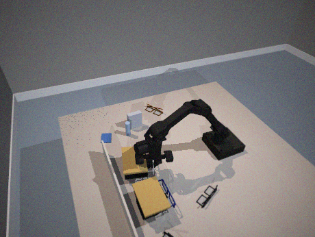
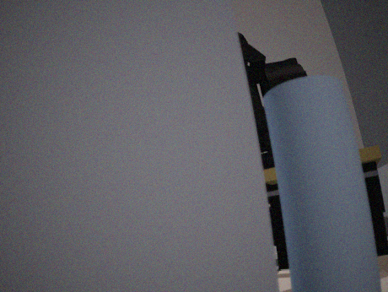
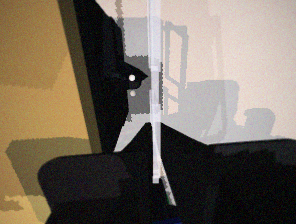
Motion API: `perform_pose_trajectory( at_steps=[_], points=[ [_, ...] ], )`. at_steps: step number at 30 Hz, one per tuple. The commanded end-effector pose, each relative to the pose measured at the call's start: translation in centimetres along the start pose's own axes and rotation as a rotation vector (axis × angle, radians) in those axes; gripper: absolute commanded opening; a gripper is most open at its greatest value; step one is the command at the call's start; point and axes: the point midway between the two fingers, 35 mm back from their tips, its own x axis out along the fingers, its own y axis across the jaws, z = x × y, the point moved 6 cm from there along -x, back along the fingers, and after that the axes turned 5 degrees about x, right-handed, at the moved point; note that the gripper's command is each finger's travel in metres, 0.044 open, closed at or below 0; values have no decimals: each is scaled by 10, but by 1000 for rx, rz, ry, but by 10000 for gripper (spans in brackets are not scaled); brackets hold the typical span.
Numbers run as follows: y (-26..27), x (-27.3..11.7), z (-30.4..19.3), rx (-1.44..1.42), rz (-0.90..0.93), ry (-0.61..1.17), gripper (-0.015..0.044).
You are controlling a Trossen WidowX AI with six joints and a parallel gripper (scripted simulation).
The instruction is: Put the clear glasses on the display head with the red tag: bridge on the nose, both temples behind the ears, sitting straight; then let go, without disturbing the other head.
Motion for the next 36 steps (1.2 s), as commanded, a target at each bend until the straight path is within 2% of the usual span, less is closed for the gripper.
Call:
perform_pose_trajectory(
  at_steps=[1,8,12,21,28,36],
  points=[
    [0,4,0,-3,0,-5,0],
    [0,4,0,-3,0,-5,0],
    [0,3,0,0,-2,-1,105],
    [0,1,0,0,-4,-1,107],
    [6,-28,1,-3,-60,5,107],
    [-10,-34,2,-3,-64,5,107]
  ],
)
